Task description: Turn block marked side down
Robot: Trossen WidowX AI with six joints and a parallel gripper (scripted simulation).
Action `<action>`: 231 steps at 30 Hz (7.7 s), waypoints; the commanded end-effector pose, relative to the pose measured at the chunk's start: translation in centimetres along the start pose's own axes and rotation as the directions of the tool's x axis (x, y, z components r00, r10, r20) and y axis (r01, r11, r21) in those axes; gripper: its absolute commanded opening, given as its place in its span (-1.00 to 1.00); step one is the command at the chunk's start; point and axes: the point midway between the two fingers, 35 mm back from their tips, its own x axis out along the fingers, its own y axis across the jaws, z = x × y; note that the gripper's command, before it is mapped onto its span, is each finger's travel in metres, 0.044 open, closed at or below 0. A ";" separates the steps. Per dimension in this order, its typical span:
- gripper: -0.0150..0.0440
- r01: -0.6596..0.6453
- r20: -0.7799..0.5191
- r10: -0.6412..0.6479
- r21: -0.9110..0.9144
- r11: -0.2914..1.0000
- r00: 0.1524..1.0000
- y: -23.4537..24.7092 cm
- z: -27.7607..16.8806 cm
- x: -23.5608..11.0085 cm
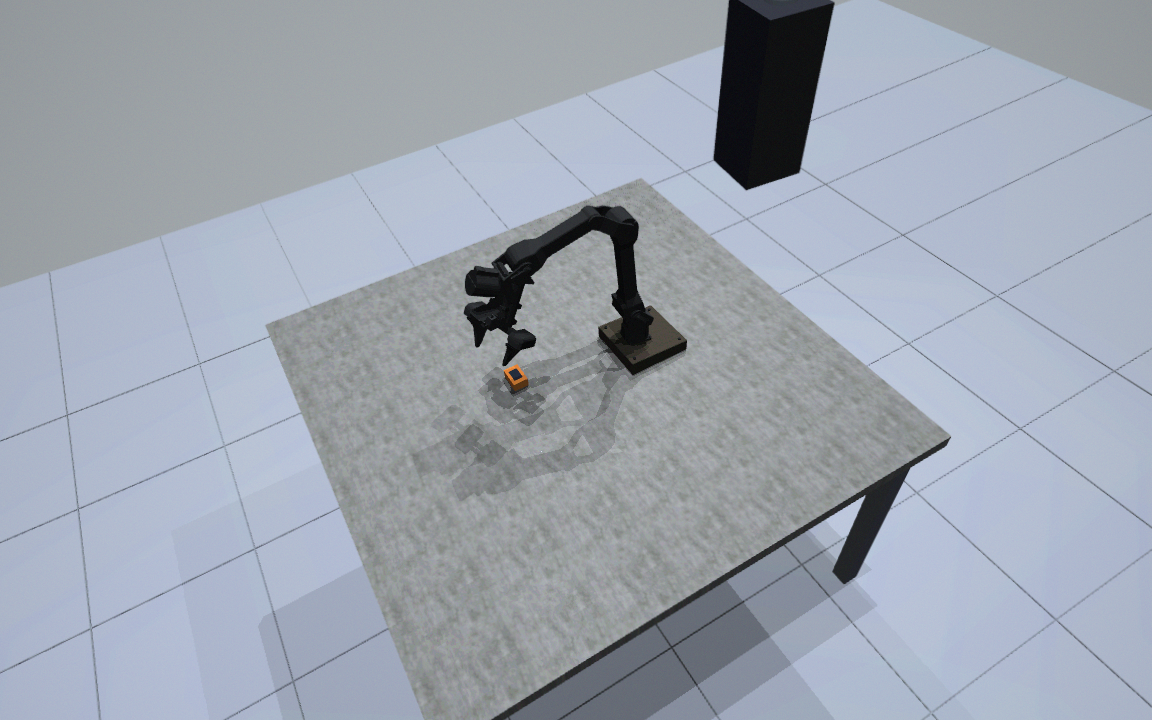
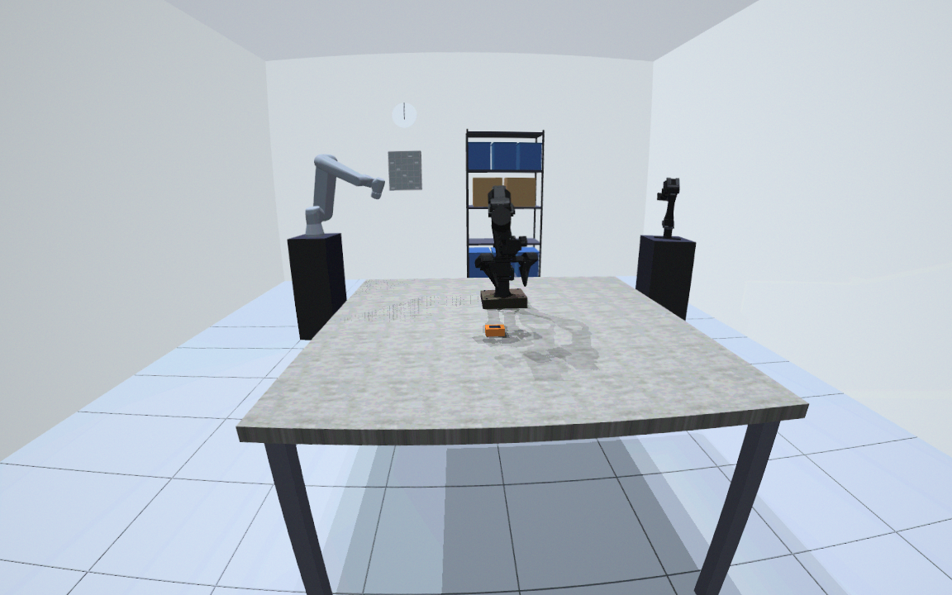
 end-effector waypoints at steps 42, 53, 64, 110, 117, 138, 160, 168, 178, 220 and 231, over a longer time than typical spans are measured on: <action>1.00 0.127 -0.497 0.039 0.294 0.947 0.867 -1.3 -13.0 10.5; 0.53 0.127 -0.497 0.039 0.294 0.947 0.867 -1.2 -13.3 11.0; 0.28 0.127 -0.497 0.039 0.294 0.947 0.867 -1.2 -13.3 11.0; -0.49 0.121 -0.123 -0.088 0.303 0.945 0.989 -1.4 -12.3 9.2; -0.49 0.124 -0.015 -0.126 0.298 0.947 0.992 -1.2 -12.6 8.9; -0.49 0.122 0.203 -0.190 0.307 0.944 0.961 -1.8 -12.8 11.7; -0.49 0.121 0.470 -0.259 0.303 0.945 0.844 -1.5 -13.9 12.4; -0.49 0.126 0.554 -0.277 0.295 0.947 0.785 -0.9 -14.4 11.3; -0.49 0.127 0.578 -0.282 0.294 0.947 0.766 -0.9 -14.3 10.9; 1.00 0.127 0.578 -0.282 0.294 0.947 0.766 -0.9 -14.3 10.9; 1.00 0.127 0.578 -0.282 0.294 0.947 0.766 -0.9 -14.3 10.9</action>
